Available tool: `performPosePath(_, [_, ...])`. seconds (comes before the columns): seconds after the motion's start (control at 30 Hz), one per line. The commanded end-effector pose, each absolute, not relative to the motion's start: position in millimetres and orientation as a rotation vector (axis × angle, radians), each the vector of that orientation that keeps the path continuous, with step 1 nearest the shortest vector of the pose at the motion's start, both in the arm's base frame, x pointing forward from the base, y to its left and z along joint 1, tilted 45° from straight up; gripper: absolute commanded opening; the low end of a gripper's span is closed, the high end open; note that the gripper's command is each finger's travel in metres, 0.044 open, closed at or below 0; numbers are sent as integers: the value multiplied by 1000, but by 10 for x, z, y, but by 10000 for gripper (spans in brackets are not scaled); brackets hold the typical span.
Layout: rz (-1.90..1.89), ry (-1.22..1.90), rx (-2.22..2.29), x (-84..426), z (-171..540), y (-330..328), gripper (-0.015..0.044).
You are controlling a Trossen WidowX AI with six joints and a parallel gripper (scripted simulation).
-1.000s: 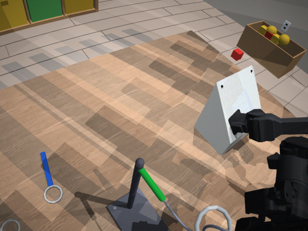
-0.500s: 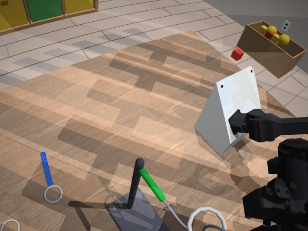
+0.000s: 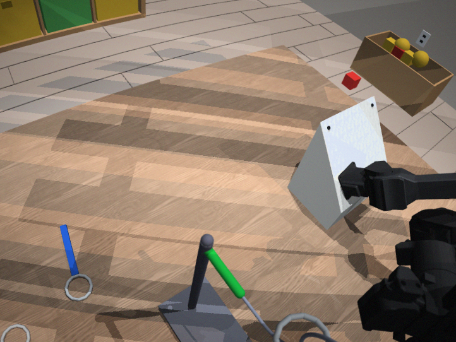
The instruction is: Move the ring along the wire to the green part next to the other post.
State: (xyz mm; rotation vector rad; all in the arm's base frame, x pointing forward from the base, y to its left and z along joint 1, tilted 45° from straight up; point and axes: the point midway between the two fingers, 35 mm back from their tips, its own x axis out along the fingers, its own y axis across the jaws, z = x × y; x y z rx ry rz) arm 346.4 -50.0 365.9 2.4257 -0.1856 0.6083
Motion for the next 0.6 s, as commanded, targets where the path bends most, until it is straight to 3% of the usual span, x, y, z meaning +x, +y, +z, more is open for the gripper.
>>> performPosePath(0.0, [610, -198, 2438, 3467, 3644, -494, -150])
performPosePath(0.57, [558, -121, 2262, 3527, 3403, -195, -150])
